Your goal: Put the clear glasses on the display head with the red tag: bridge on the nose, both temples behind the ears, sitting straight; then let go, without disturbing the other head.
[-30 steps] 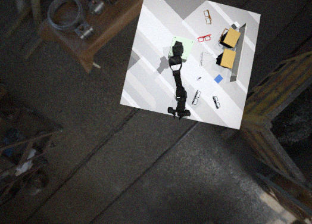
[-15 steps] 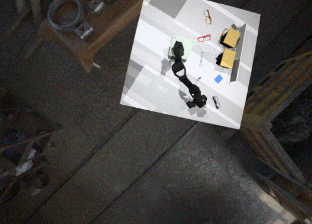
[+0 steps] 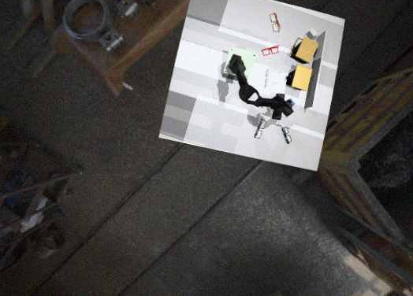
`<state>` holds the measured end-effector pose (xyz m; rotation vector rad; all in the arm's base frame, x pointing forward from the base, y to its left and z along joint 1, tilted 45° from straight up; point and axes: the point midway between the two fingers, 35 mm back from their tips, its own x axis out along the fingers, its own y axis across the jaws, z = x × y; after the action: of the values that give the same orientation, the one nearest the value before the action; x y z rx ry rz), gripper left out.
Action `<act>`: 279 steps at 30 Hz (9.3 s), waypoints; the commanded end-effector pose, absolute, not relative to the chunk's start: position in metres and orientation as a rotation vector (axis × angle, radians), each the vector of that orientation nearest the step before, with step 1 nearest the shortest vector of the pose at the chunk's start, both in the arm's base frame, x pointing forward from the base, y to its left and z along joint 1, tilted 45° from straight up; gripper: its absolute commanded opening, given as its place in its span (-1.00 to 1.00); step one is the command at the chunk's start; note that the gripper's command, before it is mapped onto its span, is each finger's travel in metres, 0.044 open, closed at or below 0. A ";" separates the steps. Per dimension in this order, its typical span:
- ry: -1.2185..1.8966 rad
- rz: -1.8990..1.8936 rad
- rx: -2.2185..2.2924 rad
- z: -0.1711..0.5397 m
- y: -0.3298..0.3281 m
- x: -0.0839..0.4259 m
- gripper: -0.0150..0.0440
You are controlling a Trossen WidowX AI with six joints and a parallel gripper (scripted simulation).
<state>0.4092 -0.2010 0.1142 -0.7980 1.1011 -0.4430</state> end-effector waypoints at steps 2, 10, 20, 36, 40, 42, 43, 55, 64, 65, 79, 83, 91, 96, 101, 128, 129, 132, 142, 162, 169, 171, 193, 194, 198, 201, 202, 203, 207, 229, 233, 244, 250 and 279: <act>1.292 -0.172 -1.015 0.054 -0.143 0.402 0.19; 1.550 0.375 -1.476 -0.029 -0.051 0.354 0.19; 1.681 0.859 -1.895 -0.068 -0.005 0.289 0.19; 1.681 0.859 -1.895 -0.069 -0.005 0.289 -0.08; 1.680 0.859 -1.895 -0.072 -0.009 0.289 -0.08; 1.680 0.859 -1.895 -0.075 -0.011 0.289 -0.08; 1.680 0.859 -1.895 -0.076 -0.012 0.290 -0.08; 1.680 0.860 -1.895 -0.090 -0.026 0.289 -0.08; 1.681 0.859 -1.896 -0.100 -0.037 0.288 -0.08; 1.681 0.859 -1.896 -0.101 -0.038 0.288 -0.08; 1.678 0.849 -1.888 -0.109 -0.047 0.289 -0.17; 1.678 0.849 -1.888 -0.109 -0.047 0.289 -0.33; 1.678 0.849 -1.888 -0.109 -0.047 0.289 -0.49; 1.678 0.849 -1.888 -0.108 -0.047 0.289 -0.49; 1.674 0.854 -1.887 -0.096 -0.032 0.291 -0.49; 1.668 0.875 -1.885 -0.010 0.001 0.286 -0.49; 1.667 0.876 -1.884 -0.006 -0.003 0.287 -0.49; 1.664 0.879 -1.883 0.006 -0.015 0.288 -0.49; 1.663 0.877 -1.885 0.044 -0.056 0.282 -0.49; 1.687 0.856 -1.899 0.090 -0.110 0.258 -0.49; 1.686 0.857 -1.898 0.071 -0.129 0.261 -0.49; 1.687 0.857 -1.898 0.064 -0.136 0.261 -0.49; 1.689 0.855 -1.901 0.045 -0.146 0.254 -0.49; 1.689 0.855 -1.901 0.045 -0.146 0.254 -0.49; 1.689 0.855 -1.901 0.044 -0.145 0.253 -0.49; 1.689 0.855 -1.901 0.042 -0.144 0.251 -0.49; 1.689 0.855 -1.901 0.042 -0.144 0.251 -0.49; 1.689 0.855 -1.901 0.042 -0.143 0.250 -0.49; 1.689 0.856 -1.901 0.040 -0.142 0.249 -0.49; 1.689 0.857 -1.900 0.030 -0.133 0.239 -0.49; 1.689 0.857 -1.900 0.028 -0.130 0.238 -0.49; 1.689 0.858 -1.900 0.022 -0.125 0.235 -0.49; 1.689 0.858 -1.900 0.020 -0.123 0.234 -0.49; 1.689 0.857 -1.900 0.027 -0.130 0.236 -0.49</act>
<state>0.2341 -0.1284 0.0236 -1.8951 1.6952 0.8579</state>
